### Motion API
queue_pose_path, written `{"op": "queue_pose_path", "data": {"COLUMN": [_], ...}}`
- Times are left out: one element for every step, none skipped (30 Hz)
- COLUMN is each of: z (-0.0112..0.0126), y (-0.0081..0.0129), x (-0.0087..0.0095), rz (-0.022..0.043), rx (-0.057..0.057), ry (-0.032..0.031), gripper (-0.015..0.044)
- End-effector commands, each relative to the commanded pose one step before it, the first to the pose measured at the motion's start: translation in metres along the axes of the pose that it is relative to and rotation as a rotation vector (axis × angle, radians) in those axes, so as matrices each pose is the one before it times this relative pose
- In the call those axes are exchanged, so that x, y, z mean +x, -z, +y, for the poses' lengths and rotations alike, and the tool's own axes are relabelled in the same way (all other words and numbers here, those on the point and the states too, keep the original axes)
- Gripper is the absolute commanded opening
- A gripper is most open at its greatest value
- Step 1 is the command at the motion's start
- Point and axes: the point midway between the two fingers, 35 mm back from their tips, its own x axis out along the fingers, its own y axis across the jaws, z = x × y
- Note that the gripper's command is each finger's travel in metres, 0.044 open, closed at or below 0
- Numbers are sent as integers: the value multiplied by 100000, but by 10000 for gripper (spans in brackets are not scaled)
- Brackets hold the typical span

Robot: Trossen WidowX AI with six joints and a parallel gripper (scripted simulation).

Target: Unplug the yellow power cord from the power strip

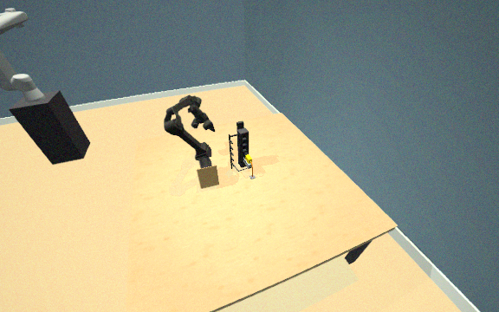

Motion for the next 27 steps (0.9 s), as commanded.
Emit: {"op": "queue_pose_path", "data": {"z": [-22, -67, -110, -155, -200, -246, -278, -288, -299, -312, -303, -281, -290, -303, -317, -332, -348, -365, -383, -401, -450, -492, -518, -545, -573, -601, -630], "y": [26, 77, 130, 185, 241, 300, 338, 345, 353, 360, 337, 302, 303, 307, 310, 313, 315, 317, 317, 317, 339, 350, 345, 339, 330, 320, 307], "x": [41, 123, 207, 294, 386, 481, 543, 557, 569, 579, 544, 488, 488, 493, 498, 503, 507, 510, 514, 516, 555, 579, 581, 582, 582, 582, 582], "rz": [24, 76, 140, 223, 331, 471, 599, 681, 755, 824, 816, 763, 789, 819, 847, 870, 890, 907, 920, 930, 1001, 1043, 1041, 1035, 1024, 1009, 991], "rx": [613, 1842, 3077, 4322, 5580, 6856, 7605, 7676, 7723, 7770, 7210, 6415, 6369, 6398, 6427, 6456, 6484, 6512, 6539, 6566, 7051, 7362, 7394, 7425, 7456, 7486, 7516], "ry": [-152, -454, -750, -1038, -1312, -1565, -1673, -1618, -1552, -1483, -1303, -1100, -1036, -983, -930, -876, -821, -766, -711, -656, -641, -600, -535, -471, -408, -348, -291], "gripper": [374, 348, 321, 295, 269, 243, 216, 190, 164, 160, 160, 160, 160, 160, 160, 160, 160, 160, 160, 160, 160, 160, 160, 160, 160, 160, 160]}}
